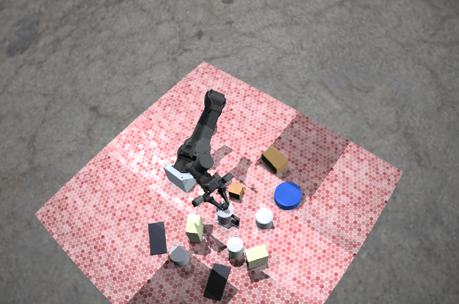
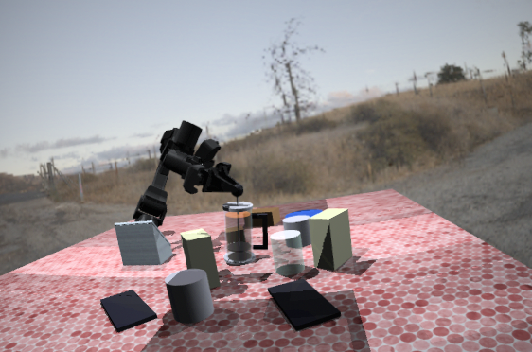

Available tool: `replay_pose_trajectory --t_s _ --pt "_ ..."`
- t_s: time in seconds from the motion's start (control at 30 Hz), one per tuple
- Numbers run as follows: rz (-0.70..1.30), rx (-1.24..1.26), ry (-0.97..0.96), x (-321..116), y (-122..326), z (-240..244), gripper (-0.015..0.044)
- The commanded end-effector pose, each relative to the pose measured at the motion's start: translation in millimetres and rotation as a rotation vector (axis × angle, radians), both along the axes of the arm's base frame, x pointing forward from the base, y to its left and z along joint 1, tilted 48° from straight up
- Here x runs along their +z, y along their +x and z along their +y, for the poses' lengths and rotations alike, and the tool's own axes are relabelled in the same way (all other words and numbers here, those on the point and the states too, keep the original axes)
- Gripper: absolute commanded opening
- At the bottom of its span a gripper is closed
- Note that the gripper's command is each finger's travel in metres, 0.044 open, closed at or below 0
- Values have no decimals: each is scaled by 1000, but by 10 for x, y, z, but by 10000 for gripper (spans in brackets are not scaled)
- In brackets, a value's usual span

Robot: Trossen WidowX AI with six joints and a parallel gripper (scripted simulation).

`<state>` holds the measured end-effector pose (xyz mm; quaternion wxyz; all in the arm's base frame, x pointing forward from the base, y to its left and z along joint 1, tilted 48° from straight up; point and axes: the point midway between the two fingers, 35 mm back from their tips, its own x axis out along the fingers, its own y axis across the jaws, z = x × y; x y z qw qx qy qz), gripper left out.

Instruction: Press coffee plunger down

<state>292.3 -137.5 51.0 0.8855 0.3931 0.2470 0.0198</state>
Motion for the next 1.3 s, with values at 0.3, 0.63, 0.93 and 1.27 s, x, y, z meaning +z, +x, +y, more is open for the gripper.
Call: replay_pose_trajectory --t_s 0.3,0.63,0.93,1.27 --pt "19 14 35 -79 0 64 120" --pt "19 14 35 -87 -1 55 120" --pt "9 5 20 -58 0 17 120" --pt "9 5 20 -58 0 17 225"
